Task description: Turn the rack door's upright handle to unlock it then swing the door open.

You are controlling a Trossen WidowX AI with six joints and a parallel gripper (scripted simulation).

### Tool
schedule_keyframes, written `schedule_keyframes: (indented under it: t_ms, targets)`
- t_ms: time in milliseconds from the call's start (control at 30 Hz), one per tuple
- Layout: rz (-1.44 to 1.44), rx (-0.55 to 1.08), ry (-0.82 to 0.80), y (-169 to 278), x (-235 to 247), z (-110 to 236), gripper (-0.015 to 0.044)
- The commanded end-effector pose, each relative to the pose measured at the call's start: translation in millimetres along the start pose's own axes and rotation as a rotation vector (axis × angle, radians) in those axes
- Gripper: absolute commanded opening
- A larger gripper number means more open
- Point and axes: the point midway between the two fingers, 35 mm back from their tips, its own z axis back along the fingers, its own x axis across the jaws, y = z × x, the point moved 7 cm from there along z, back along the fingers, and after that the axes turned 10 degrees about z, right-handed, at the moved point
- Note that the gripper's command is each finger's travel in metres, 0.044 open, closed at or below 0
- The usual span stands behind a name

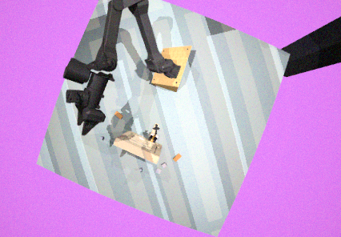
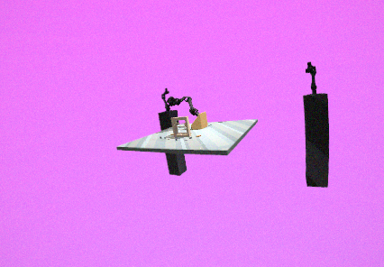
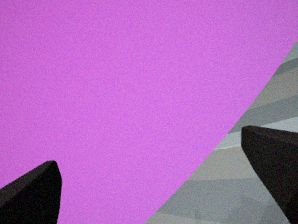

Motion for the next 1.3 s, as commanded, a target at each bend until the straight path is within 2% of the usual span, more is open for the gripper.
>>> schedule_keyframes:
  t_ms: [0, 133, 700, 1267]
  targets:
    - [-0.002, 0.004, -0.001, 0, 0, -1, 0.0374]
    - [-0.032, 0.089, -0.010, 7, 5, -12, 0.0282]
    - [-0.105, 0.521, -0.035, 44, 43, -58, 0.0282]
    - [-0.027, 0.913, -0.009, 84, 88, -82, 0.0282]
